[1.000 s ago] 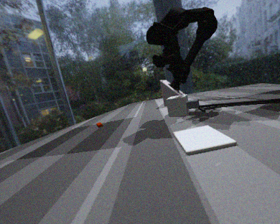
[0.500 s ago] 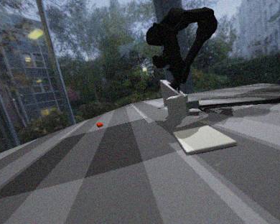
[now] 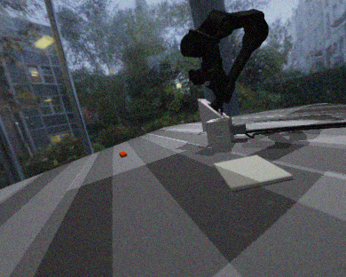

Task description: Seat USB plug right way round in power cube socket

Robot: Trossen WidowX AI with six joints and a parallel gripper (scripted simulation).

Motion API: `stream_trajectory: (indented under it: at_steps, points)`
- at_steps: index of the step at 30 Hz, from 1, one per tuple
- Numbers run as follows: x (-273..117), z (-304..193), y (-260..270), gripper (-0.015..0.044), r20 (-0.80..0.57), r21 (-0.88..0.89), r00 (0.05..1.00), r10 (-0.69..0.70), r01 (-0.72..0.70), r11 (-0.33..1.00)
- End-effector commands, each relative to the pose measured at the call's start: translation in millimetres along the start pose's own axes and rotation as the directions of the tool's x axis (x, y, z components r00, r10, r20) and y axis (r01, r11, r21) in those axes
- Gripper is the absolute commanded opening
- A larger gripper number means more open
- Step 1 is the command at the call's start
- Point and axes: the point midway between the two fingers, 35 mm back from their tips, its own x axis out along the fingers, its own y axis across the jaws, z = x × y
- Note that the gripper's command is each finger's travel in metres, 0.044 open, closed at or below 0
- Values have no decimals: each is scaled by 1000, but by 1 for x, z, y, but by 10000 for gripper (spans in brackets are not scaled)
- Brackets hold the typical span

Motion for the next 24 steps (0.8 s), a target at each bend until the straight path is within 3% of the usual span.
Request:
stream_trajectory:
  at_steps: [1, 24]
  points:
    - [1, 0, 0, 0, -8, -3, 1000, 2, -2, 1000]
    - [4, -1, 0, 0, -27, -1, 1000, 2, -2, 1000]
